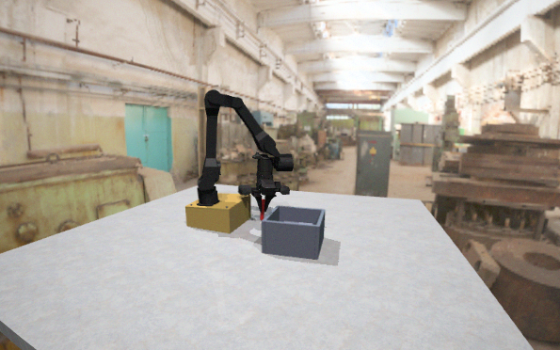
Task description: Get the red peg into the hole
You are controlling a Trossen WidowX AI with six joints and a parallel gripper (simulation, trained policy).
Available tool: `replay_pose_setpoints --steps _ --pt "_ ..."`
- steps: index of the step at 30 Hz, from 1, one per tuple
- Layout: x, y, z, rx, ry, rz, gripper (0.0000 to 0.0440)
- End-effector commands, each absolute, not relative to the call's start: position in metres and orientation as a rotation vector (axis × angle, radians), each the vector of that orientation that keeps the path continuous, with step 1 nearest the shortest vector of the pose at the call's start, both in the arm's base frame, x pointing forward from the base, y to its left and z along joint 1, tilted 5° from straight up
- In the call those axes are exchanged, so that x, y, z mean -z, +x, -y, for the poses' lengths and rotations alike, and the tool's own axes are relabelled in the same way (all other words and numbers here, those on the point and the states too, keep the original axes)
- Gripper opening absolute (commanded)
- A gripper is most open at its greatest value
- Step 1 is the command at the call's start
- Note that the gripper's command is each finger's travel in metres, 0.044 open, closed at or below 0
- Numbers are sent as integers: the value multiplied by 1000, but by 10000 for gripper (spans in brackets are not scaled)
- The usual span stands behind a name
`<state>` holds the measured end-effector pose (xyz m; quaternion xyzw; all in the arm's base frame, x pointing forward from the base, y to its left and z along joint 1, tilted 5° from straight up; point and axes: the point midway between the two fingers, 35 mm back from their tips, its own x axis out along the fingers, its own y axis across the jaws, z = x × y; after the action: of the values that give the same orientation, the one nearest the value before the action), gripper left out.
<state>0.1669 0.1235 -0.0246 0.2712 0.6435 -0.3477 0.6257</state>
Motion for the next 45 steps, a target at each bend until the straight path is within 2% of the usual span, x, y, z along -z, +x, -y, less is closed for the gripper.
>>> replay_pose_setpoints --steps 1,29,45 --pt "15 173 -123 768 611 -1451 0" --pt "-85 252 -89 652 522 -1253 0" --pt "-98 294 -35 731 603 -1204 0"
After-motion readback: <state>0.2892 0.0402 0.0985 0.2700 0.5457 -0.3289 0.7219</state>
